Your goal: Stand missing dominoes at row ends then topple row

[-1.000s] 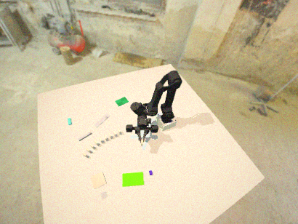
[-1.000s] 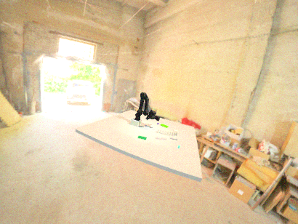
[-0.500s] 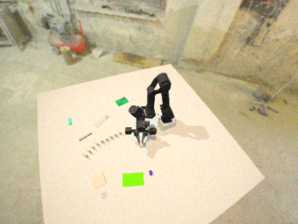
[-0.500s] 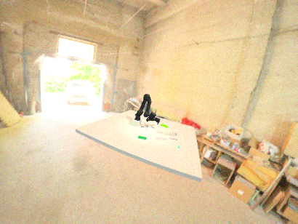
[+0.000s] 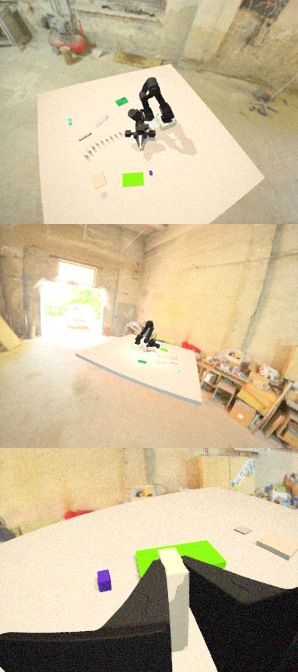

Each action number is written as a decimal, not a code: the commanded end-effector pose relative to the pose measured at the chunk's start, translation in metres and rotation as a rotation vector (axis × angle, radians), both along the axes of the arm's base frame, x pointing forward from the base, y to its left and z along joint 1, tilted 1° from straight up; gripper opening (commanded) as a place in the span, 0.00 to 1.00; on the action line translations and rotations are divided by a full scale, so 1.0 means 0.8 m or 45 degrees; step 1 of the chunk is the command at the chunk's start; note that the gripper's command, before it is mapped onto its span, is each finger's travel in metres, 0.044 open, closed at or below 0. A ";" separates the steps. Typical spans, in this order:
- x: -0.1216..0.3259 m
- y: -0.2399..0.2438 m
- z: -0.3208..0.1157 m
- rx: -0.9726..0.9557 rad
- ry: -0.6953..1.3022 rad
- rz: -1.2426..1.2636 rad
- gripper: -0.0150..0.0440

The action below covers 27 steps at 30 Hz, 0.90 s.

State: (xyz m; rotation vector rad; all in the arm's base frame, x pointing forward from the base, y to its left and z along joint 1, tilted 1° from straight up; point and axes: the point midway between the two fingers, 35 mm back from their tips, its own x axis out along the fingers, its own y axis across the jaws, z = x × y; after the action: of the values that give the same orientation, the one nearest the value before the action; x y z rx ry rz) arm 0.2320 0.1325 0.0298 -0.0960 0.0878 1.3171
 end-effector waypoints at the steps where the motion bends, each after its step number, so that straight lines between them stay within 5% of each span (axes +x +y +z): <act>1: 0.003 0.000 -0.010 -0.009 -0.016 -0.001 0.30; 27: -0.010 0.005 -0.067 -0.030 -0.030 0.020 0.30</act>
State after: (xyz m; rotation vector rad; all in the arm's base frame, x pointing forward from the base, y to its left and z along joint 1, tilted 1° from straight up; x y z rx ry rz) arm 0.2228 0.1367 -0.0214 -0.1202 0.0896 1.3347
